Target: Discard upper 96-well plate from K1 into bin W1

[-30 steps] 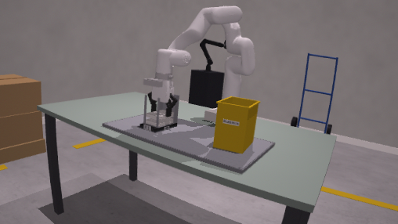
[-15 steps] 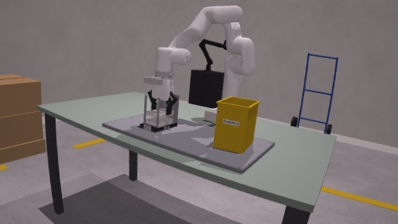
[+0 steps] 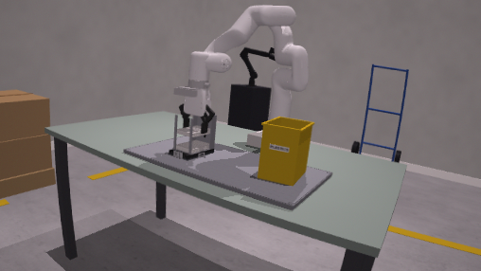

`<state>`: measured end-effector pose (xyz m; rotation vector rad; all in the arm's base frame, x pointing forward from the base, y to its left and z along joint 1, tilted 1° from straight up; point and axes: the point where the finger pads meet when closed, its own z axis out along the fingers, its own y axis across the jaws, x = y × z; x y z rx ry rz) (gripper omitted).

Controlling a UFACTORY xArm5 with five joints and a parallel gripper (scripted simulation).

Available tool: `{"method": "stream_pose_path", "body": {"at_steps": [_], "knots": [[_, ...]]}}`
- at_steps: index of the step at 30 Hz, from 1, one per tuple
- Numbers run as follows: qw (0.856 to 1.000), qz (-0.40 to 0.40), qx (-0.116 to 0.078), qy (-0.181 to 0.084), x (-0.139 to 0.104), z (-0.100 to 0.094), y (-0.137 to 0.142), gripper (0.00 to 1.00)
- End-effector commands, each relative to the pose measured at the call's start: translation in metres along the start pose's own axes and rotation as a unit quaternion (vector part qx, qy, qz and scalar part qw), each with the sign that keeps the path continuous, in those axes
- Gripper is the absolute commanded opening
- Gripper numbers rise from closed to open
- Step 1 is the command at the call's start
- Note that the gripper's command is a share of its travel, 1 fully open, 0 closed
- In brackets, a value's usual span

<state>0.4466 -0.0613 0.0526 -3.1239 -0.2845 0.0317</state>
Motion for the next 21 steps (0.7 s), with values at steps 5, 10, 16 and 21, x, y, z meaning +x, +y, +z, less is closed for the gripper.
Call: {"method": "stream_pose_path", "body": {"at_steps": [5,10,16,21], "knots": [[1.000,0.000,-0.001,0.002,0.001,-0.015,0.000,0.00],[1.000,0.000,-0.001,0.002,0.001,-0.020,0.001,0.00],[1.000,0.000,-0.001,0.002,0.001,-0.030,0.001,0.00],[1.000,0.000,-0.001,0.002,0.001,-0.039,0.001,0.00]]}}
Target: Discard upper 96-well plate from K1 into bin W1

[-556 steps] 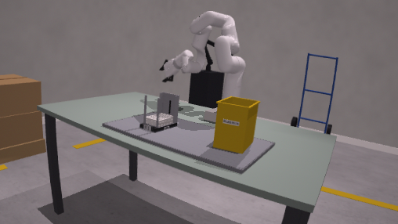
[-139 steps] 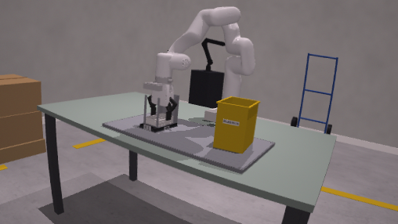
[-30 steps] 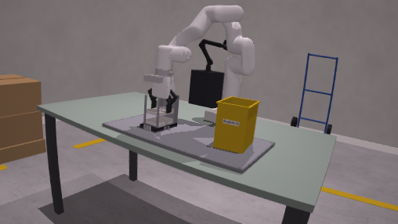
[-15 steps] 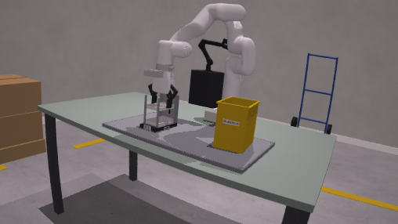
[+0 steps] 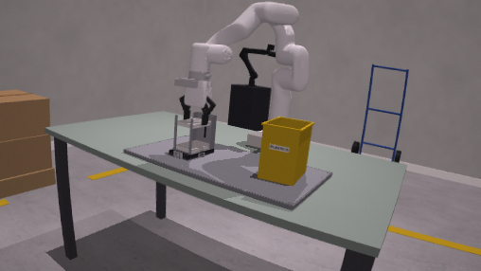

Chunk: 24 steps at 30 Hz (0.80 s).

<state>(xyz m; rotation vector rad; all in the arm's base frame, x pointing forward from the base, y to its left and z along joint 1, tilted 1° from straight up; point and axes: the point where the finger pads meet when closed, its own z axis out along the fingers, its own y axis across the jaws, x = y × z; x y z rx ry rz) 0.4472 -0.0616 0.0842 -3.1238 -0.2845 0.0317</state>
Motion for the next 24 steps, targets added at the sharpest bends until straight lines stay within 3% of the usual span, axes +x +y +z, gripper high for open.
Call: {"method": "stream_pose_path", "body": {"at_steps": [1,24], "knots": [[1.000,0.000,-0.001,0.002,0.001,-0.009,0.000,0.00],[1.000,0.000,-0.001,0.002,0.001,-0.041,0.001,0.00]]}}
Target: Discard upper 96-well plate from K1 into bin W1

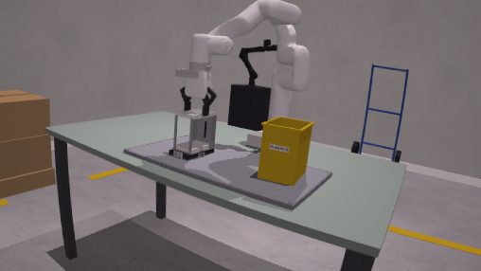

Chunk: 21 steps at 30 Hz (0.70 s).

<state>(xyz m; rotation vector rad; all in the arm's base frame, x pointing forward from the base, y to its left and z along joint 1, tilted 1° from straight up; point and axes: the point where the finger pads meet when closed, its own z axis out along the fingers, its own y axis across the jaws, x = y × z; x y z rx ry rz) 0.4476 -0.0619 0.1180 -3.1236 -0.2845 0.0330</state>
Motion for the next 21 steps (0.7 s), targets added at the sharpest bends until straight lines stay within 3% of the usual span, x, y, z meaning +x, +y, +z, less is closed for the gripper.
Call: {"method": "stream_pose_path", "body": {"at_steps": [1,21], "knots": [[1.000,0.000,-0.001,0.002,0.001,-0.008,0.000,0.00],[1.000,0.000,-0.001,0.002,0.001,-0.038,0.001,0.00]]}}
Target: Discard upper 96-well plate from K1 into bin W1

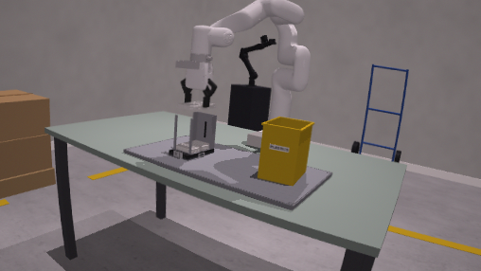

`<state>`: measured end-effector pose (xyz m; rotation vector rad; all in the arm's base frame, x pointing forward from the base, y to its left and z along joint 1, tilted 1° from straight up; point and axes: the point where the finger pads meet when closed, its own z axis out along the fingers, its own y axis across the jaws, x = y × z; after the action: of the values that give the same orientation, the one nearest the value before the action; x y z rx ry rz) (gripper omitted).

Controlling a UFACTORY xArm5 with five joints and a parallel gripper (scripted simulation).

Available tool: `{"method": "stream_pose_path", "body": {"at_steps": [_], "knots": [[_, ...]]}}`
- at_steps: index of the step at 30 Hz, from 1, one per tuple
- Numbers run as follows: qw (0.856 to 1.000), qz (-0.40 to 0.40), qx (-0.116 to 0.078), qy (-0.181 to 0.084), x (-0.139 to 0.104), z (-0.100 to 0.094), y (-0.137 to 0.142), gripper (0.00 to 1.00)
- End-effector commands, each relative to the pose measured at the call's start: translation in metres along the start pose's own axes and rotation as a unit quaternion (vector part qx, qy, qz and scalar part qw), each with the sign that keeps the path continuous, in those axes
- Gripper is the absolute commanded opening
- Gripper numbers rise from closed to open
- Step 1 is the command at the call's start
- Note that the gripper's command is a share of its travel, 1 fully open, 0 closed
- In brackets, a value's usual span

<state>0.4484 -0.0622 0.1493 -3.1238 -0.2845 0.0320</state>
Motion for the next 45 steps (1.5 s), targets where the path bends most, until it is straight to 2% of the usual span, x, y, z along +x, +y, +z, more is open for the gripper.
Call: {"method": "stream_pose_path", "body": {"at_steps": [1,38,45], "knots": [[1.000,0.000,-0.001,0.002,0.001,-0.009,0.000,0.00],[1.000,0.000,-0.001,0.002,0.001,-0.064,0.001,0.00],[1.000,0.000,-0.001,0.002,0.001,-0.064,0.001,0.00]]}}
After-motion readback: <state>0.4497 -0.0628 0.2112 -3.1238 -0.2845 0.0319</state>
